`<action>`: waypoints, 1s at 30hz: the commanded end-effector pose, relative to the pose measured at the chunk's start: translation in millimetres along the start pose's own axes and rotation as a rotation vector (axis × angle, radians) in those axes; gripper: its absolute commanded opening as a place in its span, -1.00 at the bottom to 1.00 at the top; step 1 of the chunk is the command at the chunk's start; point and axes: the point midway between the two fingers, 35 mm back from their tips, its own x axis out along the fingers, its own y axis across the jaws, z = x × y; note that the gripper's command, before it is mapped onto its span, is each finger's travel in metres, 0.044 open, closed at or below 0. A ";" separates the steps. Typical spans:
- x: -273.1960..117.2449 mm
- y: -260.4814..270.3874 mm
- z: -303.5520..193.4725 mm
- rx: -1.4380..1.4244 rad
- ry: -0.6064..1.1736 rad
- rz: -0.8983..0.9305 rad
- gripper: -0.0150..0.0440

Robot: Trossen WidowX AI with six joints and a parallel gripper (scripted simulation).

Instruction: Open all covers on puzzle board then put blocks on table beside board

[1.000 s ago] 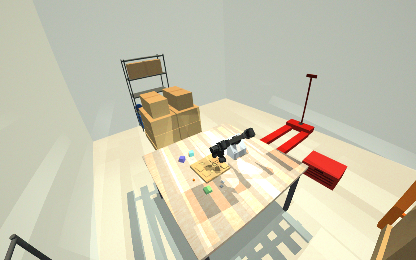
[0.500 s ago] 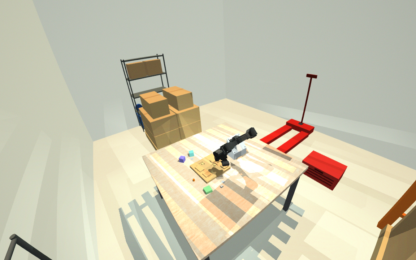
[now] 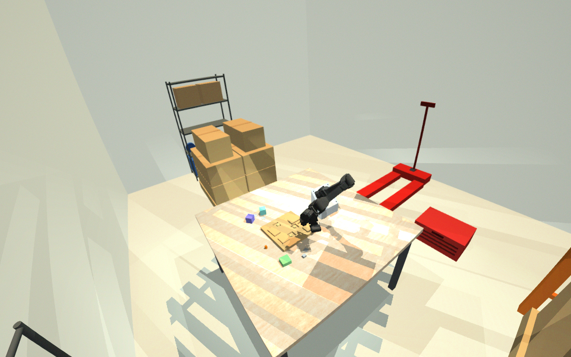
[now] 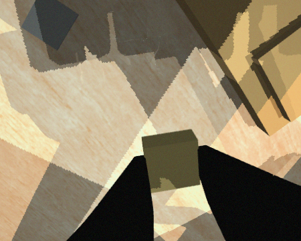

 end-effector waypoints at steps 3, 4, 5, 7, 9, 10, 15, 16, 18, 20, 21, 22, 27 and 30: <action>-2.8 14.5 -9.8 -0.001 0.001 0.012 -0.22; -2.8 14.5 -9.8 -0.001 0.001 0.012 -0.22; -2.5 14.5 -9.7 -0.001 0.001 0.012 -0.22; -0.4 14.6 -9.2 -0.002 0.001 0.011 -0.22; 2.8 14.8 -8.6 -0.002 0.001 0.011 -0.22; 4.4 14.9 -8.3 -0.002 0.001 0.010 -0.22; 12.5 15.3 -6.9 -0.003 0.000 0.008 -0.22; 14.1 15.3 -6.6 -0.003 0.000 0.008 -0.22; 17.4 15.5 -6.2 -0.003 0.000 0.007 -0.22; 20.6 15.6 -5.8 -0.003 0.000 0.007 -0.22; 22.3 15.7 -5.6 -0.003 0.000 0.007 -0.22; 23.9 15.8 -5.4 -0.003 0.000 0.006 -0.22; 32.1 16.1 -4.7 -0.003 0.000 0.006 -0.22; 37.1 16.2 -4.4 -0.004 0.000 0.005 -0.22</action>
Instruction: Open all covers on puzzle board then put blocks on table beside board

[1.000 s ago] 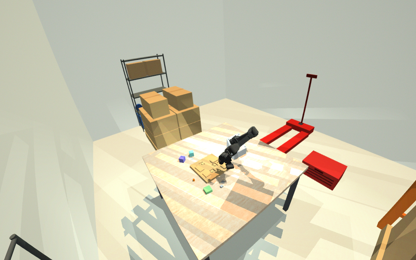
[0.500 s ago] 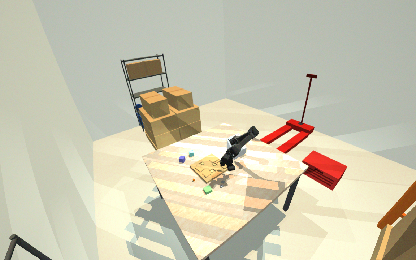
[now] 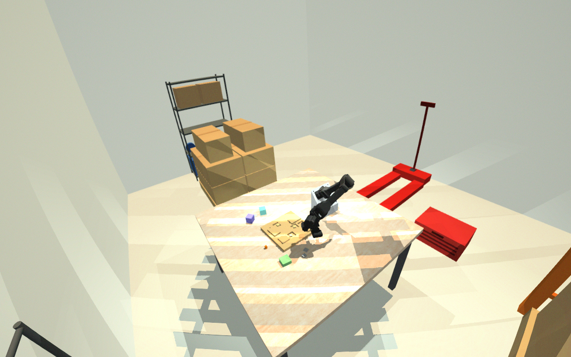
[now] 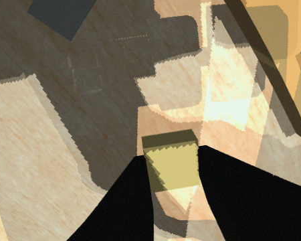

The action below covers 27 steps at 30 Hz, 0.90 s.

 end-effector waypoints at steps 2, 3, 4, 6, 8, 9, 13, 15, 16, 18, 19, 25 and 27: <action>9.4 -1.4 1.1 0.005 -0.004 -0.005 -0.22; 11.1 -1.4 1.2 0.005 -0.004 -0.005 -0.22; 12.7 -1.3 1.2 0.005 -0.004 -0.005 -0.22; 16.0 -1.3 1.3 0.005 -0.004 -0.005 -0.22; 19.3 -1.2 1.3 0.005 -0.004 -0.005 -0.22; 20.9 -1.2 1.3 0.005 -0.004 -0.004 -0.22; 27.5 -1.2 1.1 0.005 -0.003 -0.004 -0.22; 30.7 -1.2 1.0 0.005 -0.003 -0.004 -0.22; 32.3 -1.2 0.9 0.005 -0.003 -0.003 -0.22; 35.6 -1.2 0.7 0.005 -0.003 -0.003 -0.22; 37.2 -1.2 0.6 0.005 -0.003 -0.003 -0.22; 46.9 -1.3 -0.4 0.006 -0.002 -0.001 -0.22; 50.1 -1.3 -0.9 0.006 -0.002 0.000 -0.22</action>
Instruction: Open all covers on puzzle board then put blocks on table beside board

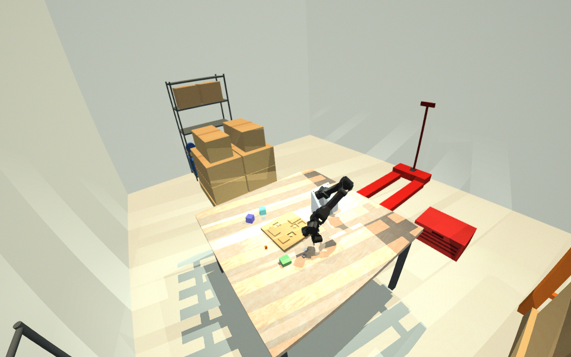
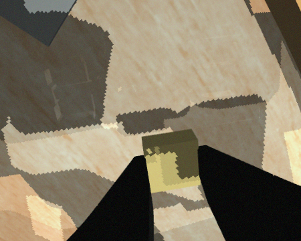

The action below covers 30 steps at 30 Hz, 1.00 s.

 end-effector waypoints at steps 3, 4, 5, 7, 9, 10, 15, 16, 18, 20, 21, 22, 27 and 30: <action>10.7 -1.9 -0.8 0.006 -0.003 -0.001 -0.22; 12.3 -1.9 -1.0 0.006 -0.003 -0.001 -0.22; 13.9 -2.0 -1.3 0.006 -0.003 -0.001 -0.22; 17.1 -2.1 -1.9 0.006 -0.002 0.000 -0.22; 20.2 -2.2 -2.5 0.007 -0.002 0.001 -0.22; 21.8 -2.3 -2.8 0.007 -0.002 0.002 -0.22; 28.5 -2.6 -4.3 0.008 -0.001 0.004 -0.22; 28.8 -2.6 -4.4 0.008 -0.001 0.004 -0.22; 26.0 -1.1 -4.6 0.002 0.004 0.006 -0.13; 26.0 -1.1 -4.6 0.002 0.004 0.006 0.05; 26.0 -1.1 -4.6 0.002 0.004 0.006 0.14; 26.0 -1.1 -4.6 0.002 0.004 0.006 0.22; 26.0 -1.1 -4.6 0.002 0.004 0.006 0.67; 25.5 -1.1 -4.6 0.002 0.004 0.006 0.94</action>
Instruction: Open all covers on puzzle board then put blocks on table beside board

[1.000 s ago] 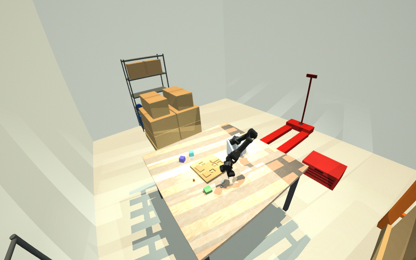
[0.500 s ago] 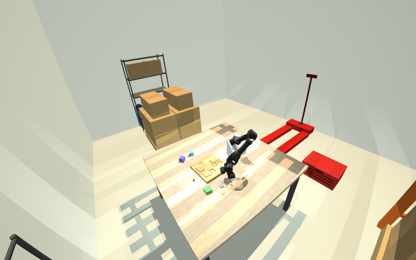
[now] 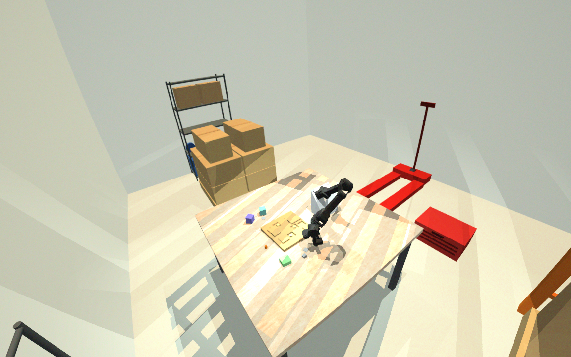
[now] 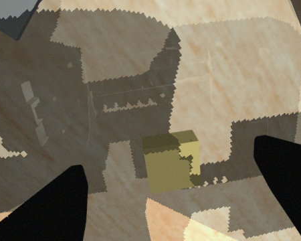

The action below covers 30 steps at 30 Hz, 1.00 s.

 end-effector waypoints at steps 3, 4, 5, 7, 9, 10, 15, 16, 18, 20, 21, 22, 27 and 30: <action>-8.1 0.5 1.2 -0.001 -0.001 -0.002 1.00; -11.3 0.6 1.6 -0.001 -0.002 -0.002 1.00; -14.4 0.6 1.9 -0.001 -0.002 -0.003 1.00; -20.7 0.6 2.5 -0.001 -0.003 -0.004 1.00; -27.1 0.6 2.9 -0.001 -0.004 -0.005 1.00; -30.3 0.6 3.1 -0.001 -0.004 -0.005 1.00; -46.2 0.2 3.2 0.000 -0.006 -0.006 1.00; -49.4 0.1 3.1 0.000 -0.006 -0.006 1.00; -55.8 -0.1 2.7 0.001 -0.006 -0.006 1.00; -62.2 -0.3 2.2 0.002 -0.007 -0.006 1.00; -65.4 -0.5 1.9 0.002 -0.007 -0.005 1.00; -68.6 -0.6 1.5 0.002 -0.007 -0.005 1.00; -76.4 -1.0 0.4 0.003 -0.007 -0.004 1.00; -75.7 -6.5 7.2 -0.060 -0.010 -0.009 0.73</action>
